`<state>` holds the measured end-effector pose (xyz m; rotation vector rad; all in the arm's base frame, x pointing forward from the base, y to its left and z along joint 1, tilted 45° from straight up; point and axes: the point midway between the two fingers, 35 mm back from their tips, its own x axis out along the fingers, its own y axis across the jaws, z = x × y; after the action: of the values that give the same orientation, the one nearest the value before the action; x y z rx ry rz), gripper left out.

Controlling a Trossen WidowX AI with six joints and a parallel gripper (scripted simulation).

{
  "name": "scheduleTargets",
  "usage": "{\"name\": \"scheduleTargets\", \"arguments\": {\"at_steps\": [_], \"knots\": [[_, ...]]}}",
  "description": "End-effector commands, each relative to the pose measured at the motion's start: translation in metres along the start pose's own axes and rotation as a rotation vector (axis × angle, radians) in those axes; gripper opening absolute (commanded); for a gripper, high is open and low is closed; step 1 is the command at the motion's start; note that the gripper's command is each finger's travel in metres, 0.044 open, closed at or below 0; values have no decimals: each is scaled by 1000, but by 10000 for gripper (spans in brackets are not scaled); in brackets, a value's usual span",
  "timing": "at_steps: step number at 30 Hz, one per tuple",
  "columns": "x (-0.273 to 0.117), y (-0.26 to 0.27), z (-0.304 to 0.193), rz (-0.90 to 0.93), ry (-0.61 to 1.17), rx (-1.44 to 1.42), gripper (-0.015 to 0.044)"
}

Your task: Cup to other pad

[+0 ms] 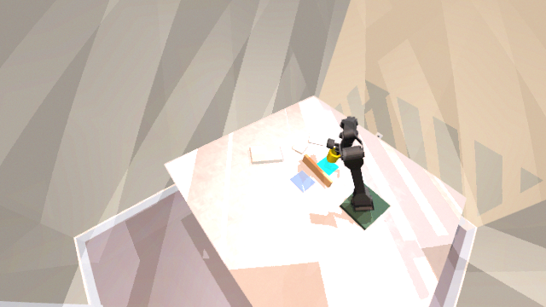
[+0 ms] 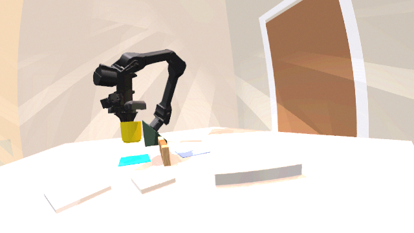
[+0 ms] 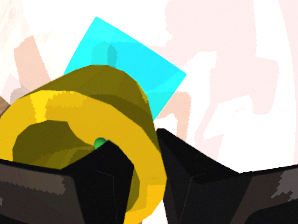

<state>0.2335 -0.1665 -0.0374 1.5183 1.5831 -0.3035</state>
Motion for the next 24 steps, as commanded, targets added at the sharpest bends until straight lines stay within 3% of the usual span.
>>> {"name": "scheduleTargets", "arguments": {"at_steps": [1, 24], "knots": [[7, 0, 0, 3, 3, 7, 0], [42, 0, 0, 4, 4, 7, 0]]}}
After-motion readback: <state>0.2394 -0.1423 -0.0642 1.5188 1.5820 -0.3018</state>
